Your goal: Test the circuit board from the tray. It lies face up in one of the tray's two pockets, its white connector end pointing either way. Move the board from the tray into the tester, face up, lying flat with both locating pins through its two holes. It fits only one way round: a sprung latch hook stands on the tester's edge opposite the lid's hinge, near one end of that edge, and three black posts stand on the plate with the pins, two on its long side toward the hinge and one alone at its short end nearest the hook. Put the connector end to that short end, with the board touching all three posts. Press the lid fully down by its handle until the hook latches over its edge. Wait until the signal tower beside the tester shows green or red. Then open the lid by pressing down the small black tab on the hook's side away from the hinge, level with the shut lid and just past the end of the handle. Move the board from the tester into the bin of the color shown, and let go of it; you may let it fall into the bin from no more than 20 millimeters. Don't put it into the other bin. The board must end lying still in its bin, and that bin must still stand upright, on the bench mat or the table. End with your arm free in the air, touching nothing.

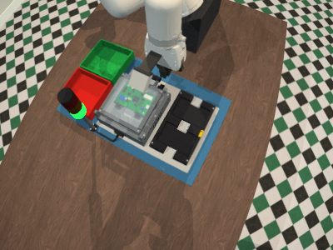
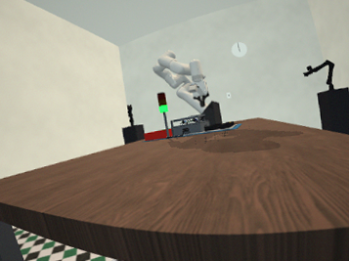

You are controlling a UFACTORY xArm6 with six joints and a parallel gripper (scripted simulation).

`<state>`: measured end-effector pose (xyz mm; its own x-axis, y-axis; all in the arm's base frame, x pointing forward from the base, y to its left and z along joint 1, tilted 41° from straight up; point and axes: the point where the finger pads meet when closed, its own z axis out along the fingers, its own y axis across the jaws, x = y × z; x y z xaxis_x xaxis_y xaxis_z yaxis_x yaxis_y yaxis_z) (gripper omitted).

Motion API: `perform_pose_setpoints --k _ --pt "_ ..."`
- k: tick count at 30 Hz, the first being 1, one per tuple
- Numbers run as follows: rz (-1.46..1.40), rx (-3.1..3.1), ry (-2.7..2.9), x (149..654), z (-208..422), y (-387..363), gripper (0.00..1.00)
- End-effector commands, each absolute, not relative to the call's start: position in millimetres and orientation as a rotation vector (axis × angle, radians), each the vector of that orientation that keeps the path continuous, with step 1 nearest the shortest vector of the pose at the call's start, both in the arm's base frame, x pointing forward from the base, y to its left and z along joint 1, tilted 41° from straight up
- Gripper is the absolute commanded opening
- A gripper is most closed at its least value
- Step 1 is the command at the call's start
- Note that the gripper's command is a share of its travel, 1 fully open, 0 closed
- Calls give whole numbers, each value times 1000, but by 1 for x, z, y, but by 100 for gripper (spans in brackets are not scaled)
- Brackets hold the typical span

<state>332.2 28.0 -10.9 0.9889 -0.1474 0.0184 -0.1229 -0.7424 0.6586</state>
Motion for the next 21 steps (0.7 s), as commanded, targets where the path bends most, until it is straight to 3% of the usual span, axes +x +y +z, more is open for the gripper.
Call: perform_pose_setpoints --k 1,21 --pt "-42 2418 -184 334 -10 29 0" --pt "-199 2423 238 334 -10 29 0"
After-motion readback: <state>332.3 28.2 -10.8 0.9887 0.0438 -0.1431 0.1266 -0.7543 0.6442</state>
